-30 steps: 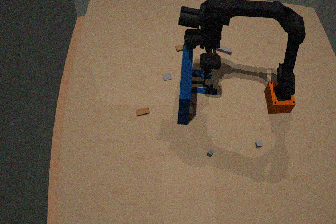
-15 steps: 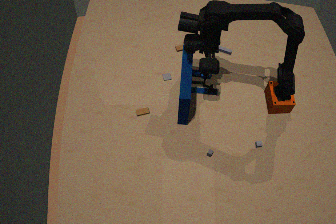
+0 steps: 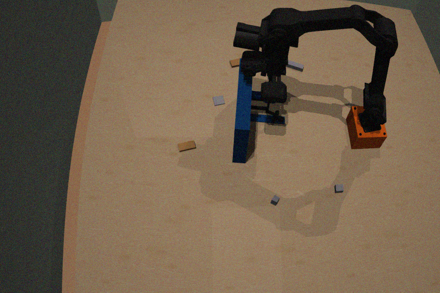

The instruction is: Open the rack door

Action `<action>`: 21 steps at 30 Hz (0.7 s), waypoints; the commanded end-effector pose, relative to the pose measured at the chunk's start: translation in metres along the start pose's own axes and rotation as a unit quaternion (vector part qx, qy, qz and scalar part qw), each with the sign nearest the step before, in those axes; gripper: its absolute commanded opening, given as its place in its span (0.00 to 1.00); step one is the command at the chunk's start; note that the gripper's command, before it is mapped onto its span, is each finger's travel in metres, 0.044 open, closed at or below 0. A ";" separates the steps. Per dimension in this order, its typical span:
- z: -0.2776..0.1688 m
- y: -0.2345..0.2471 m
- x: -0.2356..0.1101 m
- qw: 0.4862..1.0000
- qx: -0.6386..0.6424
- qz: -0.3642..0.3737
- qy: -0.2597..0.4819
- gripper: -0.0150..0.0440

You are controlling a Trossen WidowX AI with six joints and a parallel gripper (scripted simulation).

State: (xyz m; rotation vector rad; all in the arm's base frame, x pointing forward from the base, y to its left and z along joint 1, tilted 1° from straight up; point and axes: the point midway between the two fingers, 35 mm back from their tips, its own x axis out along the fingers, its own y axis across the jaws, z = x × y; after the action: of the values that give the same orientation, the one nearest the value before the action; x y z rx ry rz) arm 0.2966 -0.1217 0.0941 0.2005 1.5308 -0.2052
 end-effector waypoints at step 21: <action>-0.002 0.001 0.006 1.000 -0.002 0.003 0.005 0.28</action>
State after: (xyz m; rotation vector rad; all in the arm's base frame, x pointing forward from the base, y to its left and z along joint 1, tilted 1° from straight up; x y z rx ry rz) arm 0.2959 -0.1206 0.0897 0.2040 1.5341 -0.2009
